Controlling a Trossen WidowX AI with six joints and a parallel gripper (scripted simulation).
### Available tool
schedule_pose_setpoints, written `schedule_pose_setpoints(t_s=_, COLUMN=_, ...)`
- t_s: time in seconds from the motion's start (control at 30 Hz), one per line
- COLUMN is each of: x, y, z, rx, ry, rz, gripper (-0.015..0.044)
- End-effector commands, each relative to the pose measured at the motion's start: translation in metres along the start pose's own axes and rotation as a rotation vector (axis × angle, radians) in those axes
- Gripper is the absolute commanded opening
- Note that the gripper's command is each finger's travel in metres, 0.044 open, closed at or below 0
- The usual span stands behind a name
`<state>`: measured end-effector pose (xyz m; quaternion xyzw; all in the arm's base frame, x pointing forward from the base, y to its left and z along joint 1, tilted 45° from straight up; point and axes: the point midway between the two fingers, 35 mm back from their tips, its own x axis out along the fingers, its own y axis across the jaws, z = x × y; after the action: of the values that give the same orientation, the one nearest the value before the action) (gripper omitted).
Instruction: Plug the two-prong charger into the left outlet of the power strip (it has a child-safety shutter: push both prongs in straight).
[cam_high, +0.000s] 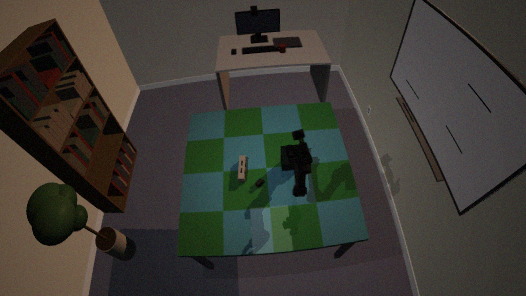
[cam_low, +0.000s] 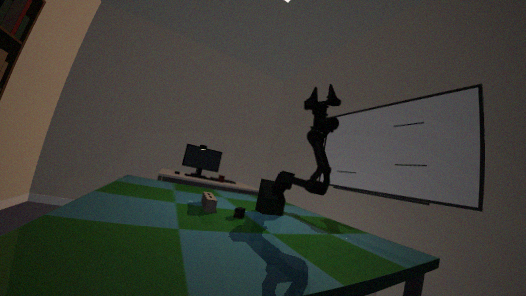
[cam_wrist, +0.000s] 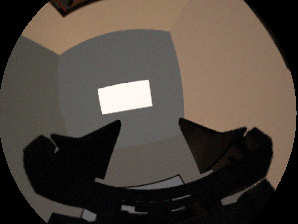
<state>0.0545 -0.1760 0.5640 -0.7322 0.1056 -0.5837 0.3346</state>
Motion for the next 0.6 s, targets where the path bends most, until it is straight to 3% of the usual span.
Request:
schedule_pose_setpoints(t_s=0.0, x=0.004, y=0.021, z=0.008, rx=0.078, ry=-0.034, rz=0.065, gripper=0.044)
schedule_pose_setpoints(t_s=0.57, x=0.006, y=0.1, z=0.06, rx=0.34, ry=-0.177, rz=0.339, gripper=0.044)
